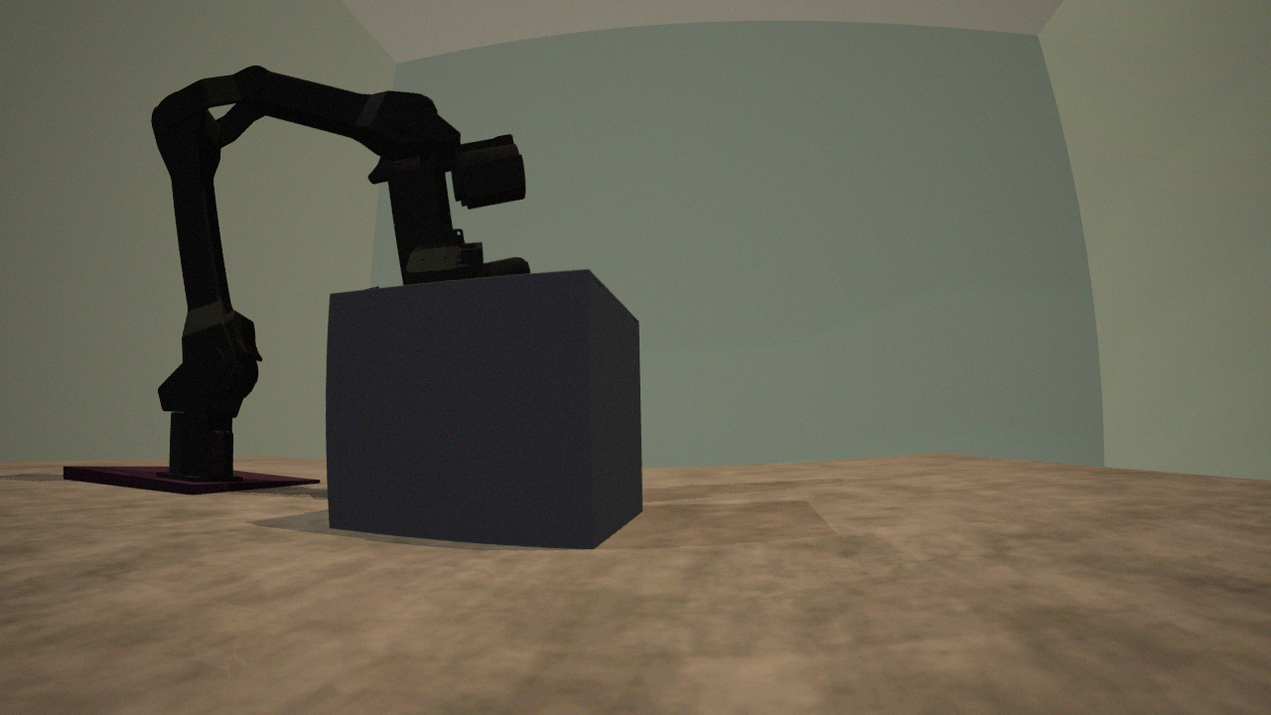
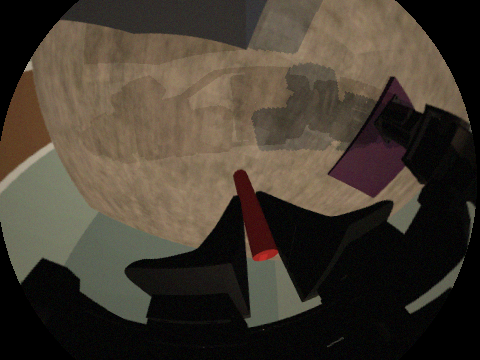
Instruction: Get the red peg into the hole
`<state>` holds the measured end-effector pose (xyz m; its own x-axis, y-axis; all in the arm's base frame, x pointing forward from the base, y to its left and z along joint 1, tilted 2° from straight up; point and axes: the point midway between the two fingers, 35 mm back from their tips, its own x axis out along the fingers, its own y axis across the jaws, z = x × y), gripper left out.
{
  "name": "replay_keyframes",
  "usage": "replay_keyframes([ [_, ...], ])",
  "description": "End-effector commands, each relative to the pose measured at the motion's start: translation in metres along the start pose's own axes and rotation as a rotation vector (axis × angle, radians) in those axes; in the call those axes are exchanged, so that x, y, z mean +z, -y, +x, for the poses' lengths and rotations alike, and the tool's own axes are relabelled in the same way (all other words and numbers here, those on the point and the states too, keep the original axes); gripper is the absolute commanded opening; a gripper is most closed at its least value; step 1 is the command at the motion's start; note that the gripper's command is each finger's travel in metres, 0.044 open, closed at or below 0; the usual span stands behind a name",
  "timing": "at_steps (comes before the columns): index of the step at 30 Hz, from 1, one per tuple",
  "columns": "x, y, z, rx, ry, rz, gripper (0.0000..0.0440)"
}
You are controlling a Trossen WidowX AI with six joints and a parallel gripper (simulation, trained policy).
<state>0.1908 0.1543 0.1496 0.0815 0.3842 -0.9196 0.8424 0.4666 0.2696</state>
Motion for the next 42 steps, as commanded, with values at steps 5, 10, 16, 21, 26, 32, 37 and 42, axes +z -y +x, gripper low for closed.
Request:
replay_keyframes([
  [5,0.009,-0.012,-0.045,0.112,0.055,-0.027,0.0],
  [10,0.021,-0.018,-0.072,0.165,0.119,-0.021,0.0],
  [16,0.042,-0.02,-0.097,0.193,0.204,0.009,0.0],
  [21,0.061,-0.017,-0.108,0.183,0.262,0.05,0.0],
  [26,0.08,-0.012,-0.112,0.152,0.298,0.097,0.0],
  [32,0.101,-0.008,-0.114,0.117,0.317,0.144,0.0],
  [37,0.118,-0.007,-0.115,0.095,0.323,0.176,0.0],
  [42,0.133,-0.007,-0.114,0.076,0.319,0.201,0.0],
])
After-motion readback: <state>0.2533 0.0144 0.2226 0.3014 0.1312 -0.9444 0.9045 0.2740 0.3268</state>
